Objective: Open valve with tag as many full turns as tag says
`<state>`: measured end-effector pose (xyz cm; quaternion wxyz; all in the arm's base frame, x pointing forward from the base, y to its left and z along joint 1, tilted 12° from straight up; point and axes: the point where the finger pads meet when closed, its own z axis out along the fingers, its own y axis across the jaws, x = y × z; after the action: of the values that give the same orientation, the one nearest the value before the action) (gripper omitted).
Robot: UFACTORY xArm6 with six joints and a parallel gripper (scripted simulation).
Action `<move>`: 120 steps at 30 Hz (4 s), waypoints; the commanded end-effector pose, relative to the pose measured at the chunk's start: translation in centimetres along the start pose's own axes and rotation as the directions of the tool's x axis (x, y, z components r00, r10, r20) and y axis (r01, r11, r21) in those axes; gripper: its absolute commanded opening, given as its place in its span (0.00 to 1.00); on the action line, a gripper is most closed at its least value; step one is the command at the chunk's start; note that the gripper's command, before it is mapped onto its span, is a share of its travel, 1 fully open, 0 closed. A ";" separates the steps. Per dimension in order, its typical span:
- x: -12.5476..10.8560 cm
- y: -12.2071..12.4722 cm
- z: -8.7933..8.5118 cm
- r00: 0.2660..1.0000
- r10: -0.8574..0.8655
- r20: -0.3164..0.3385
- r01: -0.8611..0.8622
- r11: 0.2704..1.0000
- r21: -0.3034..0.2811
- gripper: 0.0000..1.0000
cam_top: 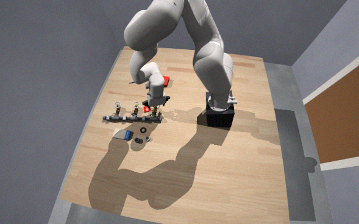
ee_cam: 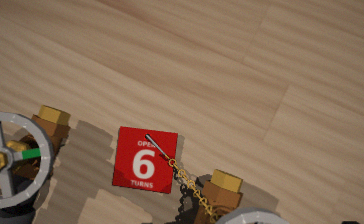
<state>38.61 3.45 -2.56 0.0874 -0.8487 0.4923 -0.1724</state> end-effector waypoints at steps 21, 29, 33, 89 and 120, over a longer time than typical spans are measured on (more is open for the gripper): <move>0.0 0.0 0.0 0.925 0.372 0.080 -0.380 0.917 0.122 1.00; 0.0 0.0 0.0 0.925 0.372 0.080 -0.380 0.917 0.122 1.00; 0.0 0.0 0.0 0.925 0.372 0.080 -0.380 0.917 0.122 1.00; 0.0 0.0 0.0 0.961 0.270 0.066 -0.276 0.952 0.130 0.00; 0.0 0.0 0.0 0.991 -0.136 0.008 0.133 0.980 0.146 1.00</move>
<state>38.58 3.42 -2.60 0.1412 -0.8733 0.4191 -0.2044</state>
